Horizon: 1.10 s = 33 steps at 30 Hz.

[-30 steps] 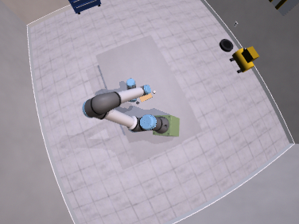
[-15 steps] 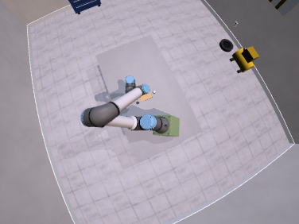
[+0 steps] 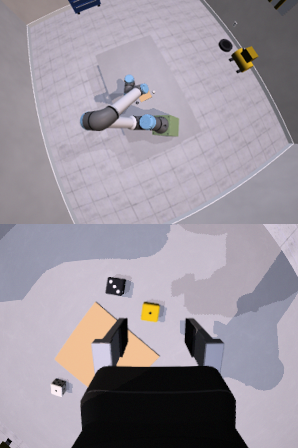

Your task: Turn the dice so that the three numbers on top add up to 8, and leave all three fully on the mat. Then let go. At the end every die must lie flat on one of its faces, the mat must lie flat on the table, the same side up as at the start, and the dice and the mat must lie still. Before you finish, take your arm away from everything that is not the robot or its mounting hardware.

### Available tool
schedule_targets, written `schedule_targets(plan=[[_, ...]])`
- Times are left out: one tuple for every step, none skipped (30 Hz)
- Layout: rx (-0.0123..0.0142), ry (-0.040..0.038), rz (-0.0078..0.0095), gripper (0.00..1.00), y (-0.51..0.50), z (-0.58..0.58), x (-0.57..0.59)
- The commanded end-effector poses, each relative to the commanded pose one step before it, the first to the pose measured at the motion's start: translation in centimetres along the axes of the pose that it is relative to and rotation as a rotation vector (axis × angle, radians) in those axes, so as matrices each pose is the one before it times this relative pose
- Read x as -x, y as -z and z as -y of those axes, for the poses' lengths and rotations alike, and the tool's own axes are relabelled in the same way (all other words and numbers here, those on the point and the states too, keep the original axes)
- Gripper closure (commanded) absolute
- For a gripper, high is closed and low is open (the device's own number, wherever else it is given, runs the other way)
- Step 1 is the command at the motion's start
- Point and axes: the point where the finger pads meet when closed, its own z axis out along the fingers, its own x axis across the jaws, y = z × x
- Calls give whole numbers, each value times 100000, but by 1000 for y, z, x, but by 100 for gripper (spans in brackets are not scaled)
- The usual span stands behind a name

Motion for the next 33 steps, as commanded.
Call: schedule_targets(plan=[[8, 20, -21, 0, 69, -14, -6], [0, 0, 0, 0, 0, 0, 0], [0, 0, 0, 0, 0, 0, 0], [0, 0, 0, 0, 0, 0, 0], [0, 0, 0, 0, 0, 0, 0], [1, -97, 3, 0, -1, 14, 34], [6, -582, 17, 0, -5, 84, 200], [11, -1302, 33, 0, -16, 189, 445], [13, -2036, 39, 0, -36, 298, 689], [9, -2617, 28, 0, -65, 384, 874], [-2, -2935, 2, 0, -99, 430, 966], [-15, -2934, -29, 0, -126, 427, 951], [-24, -2614, -51, 0, -135, 376, 836], [-26, -2032, -57, 0, -120, 289, 642], [-20, -1299, -44, 0, -84, 182, 408], [-10, -581, -22, 0, -39, 81, 181], [0, 0, 0, 0, 0, 0, 0], [0, 0, 0, 0, 0, 0, 0], [-2, -97, -4, 0, -7, 13, 30], [0, 0, 0, 0, 0, 0, 0], [0, 0, 0, 0, 0, 0, 0], [0, 0, 0, 0, 0, 0, 0], [0, 0, 0, 0, 0, 0, 0], [0, 0, 0, 0, 0, 0, 0], [0, 0, 0, 0, 0, 0, 0], [0, 0, 0, 0, 0, 0, 0], [0, 0, 0, 0, 0, 0, 0], [0, 0, 0, 0, 0, 0, 0], [0, 0, 0, 0, 0, 0, 0], [0, 0, 0, 0, 0, 0, 0], [0, 0, 0, 0, 0, 0, 0], [0, 0, 0, 0, 0, 0, 0], [1, 0, 1, 0, -11, -2, 0]])
